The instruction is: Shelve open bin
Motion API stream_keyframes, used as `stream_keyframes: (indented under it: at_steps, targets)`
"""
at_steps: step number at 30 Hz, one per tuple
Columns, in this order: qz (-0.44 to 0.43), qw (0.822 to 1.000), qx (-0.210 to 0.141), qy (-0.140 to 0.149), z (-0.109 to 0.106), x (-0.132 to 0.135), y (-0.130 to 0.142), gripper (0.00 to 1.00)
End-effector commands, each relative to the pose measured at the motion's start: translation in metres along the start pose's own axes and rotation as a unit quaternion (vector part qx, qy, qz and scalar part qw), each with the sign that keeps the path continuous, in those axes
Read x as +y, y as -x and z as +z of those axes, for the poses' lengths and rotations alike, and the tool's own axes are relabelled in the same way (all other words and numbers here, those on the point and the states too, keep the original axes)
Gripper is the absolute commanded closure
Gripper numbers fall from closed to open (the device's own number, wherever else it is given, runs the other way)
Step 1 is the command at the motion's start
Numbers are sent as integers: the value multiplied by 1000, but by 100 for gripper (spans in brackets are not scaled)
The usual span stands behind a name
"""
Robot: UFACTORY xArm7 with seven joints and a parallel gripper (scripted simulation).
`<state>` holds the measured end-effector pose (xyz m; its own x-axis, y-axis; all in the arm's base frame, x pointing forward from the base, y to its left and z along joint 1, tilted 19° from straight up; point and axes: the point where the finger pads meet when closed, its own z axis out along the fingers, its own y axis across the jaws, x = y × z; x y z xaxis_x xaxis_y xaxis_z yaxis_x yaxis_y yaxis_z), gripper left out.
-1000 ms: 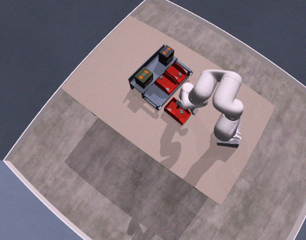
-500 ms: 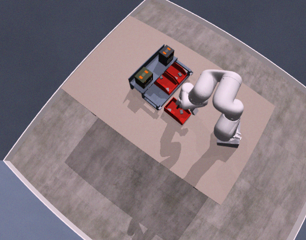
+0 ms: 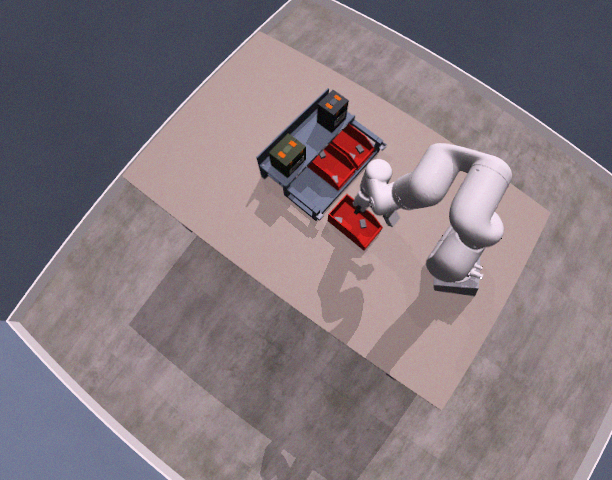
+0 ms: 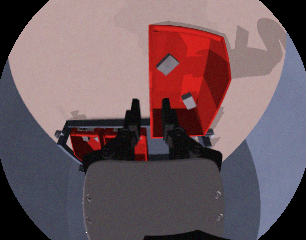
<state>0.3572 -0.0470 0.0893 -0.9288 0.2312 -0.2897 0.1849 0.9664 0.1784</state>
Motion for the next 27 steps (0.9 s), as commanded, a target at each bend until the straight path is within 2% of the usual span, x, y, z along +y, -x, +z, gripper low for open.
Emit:
stream_keyframes:
  at_steps: [1, 6, 18, 19, 27]
  targets:
    - [1, 1000, 2, -2, -2, 1, 1, 72]
    - [0, 1000, 2, -2, -56, 1, 2, 72]
    - [0, 1000, 2, -2, -56, 1, 2, 72]
    - [0, 1000, 1, -2, -55, 1, 2, 67]
    - [0, 1000, 1, -2, -55, 1, 2, 67]
